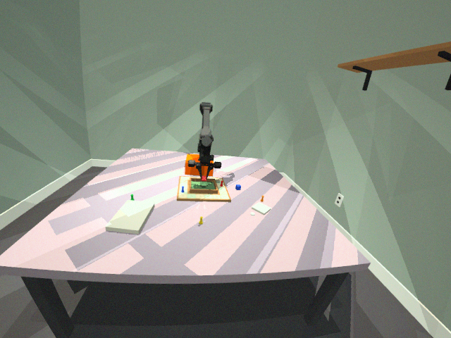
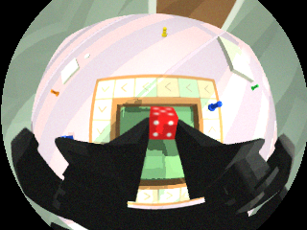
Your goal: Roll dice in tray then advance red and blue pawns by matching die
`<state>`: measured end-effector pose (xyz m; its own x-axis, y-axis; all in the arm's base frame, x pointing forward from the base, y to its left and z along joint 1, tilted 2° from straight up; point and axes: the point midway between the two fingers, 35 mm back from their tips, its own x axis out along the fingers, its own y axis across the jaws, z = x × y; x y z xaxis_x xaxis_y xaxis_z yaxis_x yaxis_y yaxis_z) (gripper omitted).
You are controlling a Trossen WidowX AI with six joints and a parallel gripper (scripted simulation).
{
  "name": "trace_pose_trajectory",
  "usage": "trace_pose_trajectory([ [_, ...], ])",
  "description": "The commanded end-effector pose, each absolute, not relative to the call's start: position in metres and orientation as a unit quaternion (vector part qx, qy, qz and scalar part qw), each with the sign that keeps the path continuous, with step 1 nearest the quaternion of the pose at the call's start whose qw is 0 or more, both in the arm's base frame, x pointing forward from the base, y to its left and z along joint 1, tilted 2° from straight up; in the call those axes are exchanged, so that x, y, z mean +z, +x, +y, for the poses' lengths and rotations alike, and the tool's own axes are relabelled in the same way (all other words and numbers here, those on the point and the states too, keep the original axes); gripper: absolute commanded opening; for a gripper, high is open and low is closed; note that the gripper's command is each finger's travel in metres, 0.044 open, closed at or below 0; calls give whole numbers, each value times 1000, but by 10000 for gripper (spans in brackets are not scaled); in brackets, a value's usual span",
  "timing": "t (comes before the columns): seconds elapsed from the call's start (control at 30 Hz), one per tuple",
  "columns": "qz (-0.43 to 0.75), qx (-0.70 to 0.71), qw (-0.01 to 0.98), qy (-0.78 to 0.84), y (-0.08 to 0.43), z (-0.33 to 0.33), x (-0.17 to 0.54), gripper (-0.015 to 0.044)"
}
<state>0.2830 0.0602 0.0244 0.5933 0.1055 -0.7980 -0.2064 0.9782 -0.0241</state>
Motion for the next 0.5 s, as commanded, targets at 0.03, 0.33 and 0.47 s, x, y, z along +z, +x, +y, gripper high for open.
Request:
trace_pose_trajectory([
  [0.03, 372, 90, 922, -54, 283, 60, 23, 0],
  [0.33, 333, 91, 937, -50, 274, 59, 33, 0],
  [0.47, 333, 91, 937, -50, 261, 56, 49, 0],
])
